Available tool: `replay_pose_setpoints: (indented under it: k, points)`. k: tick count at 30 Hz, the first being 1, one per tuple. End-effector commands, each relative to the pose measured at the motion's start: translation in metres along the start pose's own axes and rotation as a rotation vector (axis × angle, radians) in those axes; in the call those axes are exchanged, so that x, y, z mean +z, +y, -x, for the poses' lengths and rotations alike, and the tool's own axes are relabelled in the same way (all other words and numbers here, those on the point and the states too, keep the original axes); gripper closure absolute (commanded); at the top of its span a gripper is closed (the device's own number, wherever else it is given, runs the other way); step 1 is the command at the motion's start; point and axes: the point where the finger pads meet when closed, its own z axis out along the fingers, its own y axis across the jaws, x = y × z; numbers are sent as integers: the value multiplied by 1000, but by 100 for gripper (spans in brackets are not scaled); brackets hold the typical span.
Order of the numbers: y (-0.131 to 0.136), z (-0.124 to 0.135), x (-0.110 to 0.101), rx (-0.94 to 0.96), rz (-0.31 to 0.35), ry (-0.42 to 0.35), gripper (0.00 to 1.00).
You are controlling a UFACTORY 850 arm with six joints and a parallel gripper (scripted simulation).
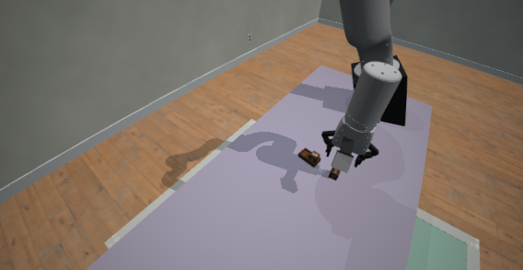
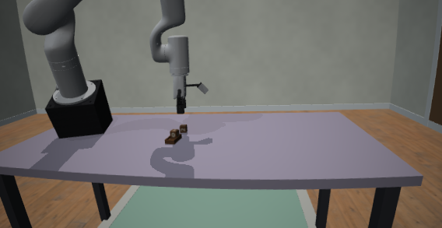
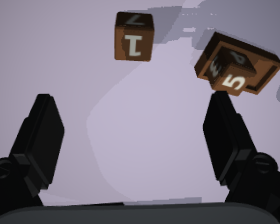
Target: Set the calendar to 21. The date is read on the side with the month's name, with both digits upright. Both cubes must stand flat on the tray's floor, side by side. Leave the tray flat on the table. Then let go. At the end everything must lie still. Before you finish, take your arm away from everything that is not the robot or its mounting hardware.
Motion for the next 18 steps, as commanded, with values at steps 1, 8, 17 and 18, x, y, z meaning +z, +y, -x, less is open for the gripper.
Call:
replay_pose_setpoints:
  k: [1,8,17,18]
  points:
    - [0,-1,0,77,4,28,0]
    - [0,-1,0,79,4,28,53]
    - [0,-1,0,79,4,28,53]
    - [0,-1,0,79,4,28,53]
